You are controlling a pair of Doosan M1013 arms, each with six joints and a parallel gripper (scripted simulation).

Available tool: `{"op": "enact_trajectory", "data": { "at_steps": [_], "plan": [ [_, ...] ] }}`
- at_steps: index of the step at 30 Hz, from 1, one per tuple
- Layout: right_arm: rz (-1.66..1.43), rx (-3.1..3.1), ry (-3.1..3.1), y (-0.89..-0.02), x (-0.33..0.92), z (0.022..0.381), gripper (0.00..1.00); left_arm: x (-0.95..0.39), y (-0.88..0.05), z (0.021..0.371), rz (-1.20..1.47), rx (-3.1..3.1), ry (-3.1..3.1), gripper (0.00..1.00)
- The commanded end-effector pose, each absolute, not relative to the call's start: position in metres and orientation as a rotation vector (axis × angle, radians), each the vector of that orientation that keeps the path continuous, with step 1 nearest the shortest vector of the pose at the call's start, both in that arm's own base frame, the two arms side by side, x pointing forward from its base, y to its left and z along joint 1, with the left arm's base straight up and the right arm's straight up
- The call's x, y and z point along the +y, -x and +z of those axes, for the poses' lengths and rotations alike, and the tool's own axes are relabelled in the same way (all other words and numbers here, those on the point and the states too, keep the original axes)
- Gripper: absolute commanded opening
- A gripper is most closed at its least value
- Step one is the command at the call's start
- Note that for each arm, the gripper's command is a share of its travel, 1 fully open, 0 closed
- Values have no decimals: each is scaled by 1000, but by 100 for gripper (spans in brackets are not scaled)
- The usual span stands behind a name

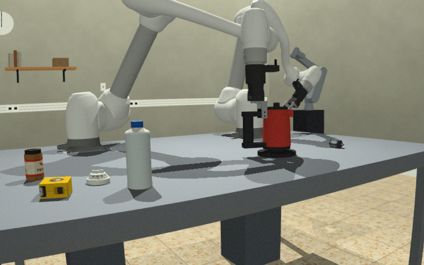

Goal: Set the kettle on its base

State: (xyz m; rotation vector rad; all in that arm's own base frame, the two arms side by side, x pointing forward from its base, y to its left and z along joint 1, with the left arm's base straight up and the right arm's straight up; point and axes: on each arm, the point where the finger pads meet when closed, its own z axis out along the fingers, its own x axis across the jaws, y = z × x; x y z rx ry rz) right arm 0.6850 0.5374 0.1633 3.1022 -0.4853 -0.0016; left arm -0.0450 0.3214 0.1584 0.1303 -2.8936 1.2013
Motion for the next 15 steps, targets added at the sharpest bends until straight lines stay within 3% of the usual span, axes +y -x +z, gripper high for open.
{"op": "enact_trajectory", "data": {
  "at_steps": [1,15],
  "plan": [
    [0,-486,-3104,-685,538,164,0,322,45,159,1200,-2894,-130,100],
    [0,-486,-3104,-685,538,162,0,322,45,159,1200,-2894,-130,100]
  ]
}}
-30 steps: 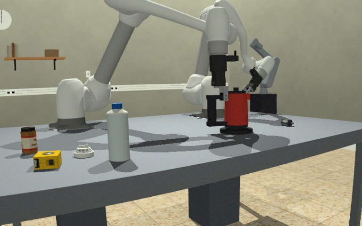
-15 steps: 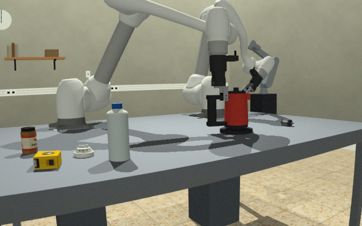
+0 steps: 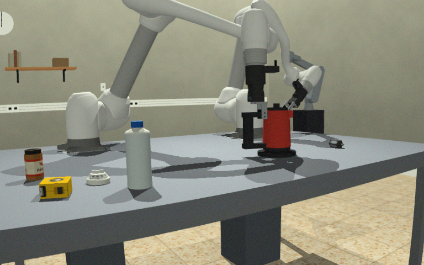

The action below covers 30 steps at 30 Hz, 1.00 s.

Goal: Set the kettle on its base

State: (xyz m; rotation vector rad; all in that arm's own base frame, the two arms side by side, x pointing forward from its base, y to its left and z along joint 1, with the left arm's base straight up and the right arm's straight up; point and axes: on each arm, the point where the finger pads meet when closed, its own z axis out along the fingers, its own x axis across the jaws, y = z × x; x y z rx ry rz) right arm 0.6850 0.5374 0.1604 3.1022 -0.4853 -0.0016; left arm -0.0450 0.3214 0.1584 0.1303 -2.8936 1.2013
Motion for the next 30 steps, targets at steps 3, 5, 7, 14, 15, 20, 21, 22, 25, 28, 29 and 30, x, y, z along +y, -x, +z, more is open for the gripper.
{"op": "enact_trajectory", "data": {
  "at_steps": [3,5,7,14,15,20,21,22,25,28,29,30],
  "plan": [
    [0,-486,-3104,-685,538,162,0,322,45,159,1200,-2894,-130,100],
    [0,-486,-3104,-685,538,162,0,322,45,159,1200,-2894,-130,100],
    [0,-486,-3104,-685,538,162,0,322,45,159,1200,-2894,-130,100],
    [0,-486,-3104,-685,538,160,0,322,45,159,1200,-2894,-130,100],
    [0,-486,-3104,-685,538,159,0,322,45,159,1200,-2894,-130,100],
    [0,-486,-3104,-685,538,159,0,322,45,159,1200,-2894,-130,100],
    [0,-486,-3104,-685,538,159,0,322,45,159,1200,-2894,-130,100],
    [0,-486,-3104,-685,538,159,0,322,45,159,1200,-2894,-130,100],
    [0,-486,-3104,-685,538,159,0,322,45,159,1200,-2894,-130,100],
    [0,-486,-3104,-685,538,159,0,322,45,159,1200,-2894,-130,100],
    [0,-486,-3104,-685,538,159,0,322,45,159,1200,-2894,-130,100],
    [0,-486,-3104,-685,538,159,0,322,45,159,1200,-2894,-130,100]
  ]
}}
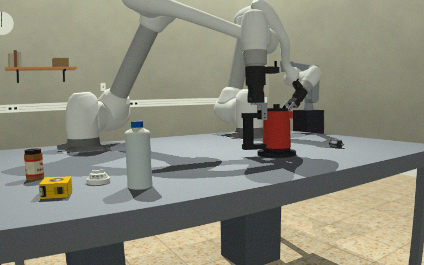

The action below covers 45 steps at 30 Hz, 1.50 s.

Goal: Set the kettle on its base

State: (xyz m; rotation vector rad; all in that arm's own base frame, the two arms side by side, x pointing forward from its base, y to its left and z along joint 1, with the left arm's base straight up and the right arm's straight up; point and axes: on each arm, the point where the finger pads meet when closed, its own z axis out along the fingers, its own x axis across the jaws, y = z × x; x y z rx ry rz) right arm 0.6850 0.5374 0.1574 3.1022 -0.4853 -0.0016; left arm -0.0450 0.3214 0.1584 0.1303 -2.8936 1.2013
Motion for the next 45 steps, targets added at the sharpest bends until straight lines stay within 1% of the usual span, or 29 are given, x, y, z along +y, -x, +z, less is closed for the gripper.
{"op": "enact_trajectory", "data": {
  "at_steps": [1,25,26,45],
  "plan": [
    [0,-486,-3104,-685,538,159,0,322,45,159,1200,-2894,-130,100],
    [0,-486,-3104,-685,538,156,0,322,45,159,1200,-2894,-130,100],
    [0,-486,-3104,-685,538,156,100,322,45,159,1200,-2894,-130,100],
    [0,-486,-3104,-685,538,156,100,322,45,159,1200,-2894,-130,100]
  ]
}}
